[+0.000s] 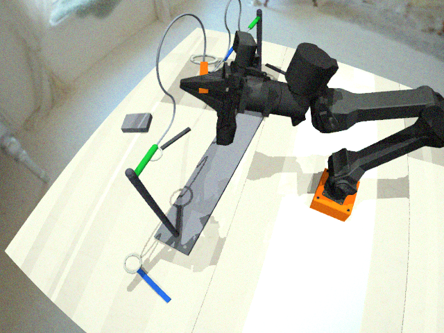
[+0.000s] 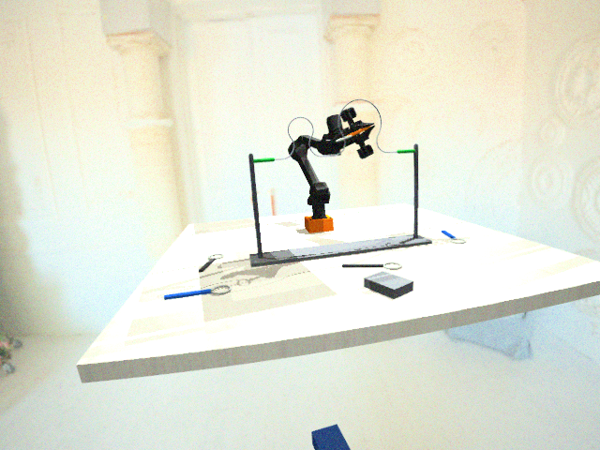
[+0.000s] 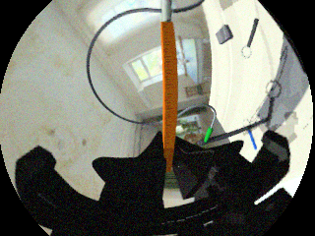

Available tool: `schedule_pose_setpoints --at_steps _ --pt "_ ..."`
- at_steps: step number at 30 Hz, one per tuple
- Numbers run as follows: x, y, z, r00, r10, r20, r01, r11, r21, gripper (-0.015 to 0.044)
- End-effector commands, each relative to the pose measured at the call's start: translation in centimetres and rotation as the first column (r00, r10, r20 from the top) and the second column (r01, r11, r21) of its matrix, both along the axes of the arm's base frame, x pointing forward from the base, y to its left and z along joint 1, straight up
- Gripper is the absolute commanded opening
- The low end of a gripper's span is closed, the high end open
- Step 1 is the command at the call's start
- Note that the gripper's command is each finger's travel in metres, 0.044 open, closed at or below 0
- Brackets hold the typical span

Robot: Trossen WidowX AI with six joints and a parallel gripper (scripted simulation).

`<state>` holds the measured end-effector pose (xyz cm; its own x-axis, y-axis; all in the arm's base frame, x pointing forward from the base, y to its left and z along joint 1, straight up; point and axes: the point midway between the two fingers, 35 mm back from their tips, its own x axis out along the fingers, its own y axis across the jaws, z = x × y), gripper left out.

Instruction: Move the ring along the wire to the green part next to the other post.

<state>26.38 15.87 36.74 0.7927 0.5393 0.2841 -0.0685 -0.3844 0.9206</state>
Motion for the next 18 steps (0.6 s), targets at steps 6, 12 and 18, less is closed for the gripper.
schedule_pose_setpoints --at_steps 6,12,18 --pt "0.1 -0.8 1.9 1.0 0.0 -0.004 0.001 0.997 0.079 -0.015" --pt "0.1 -1.0 2.3 1.0 0.0 -0.003 0.0 0.997 0.072 -0.015" --pt "0.1 -1.1 2.5 1.0 0.0 0.001 0.0 0.999 0.047 -0.015"
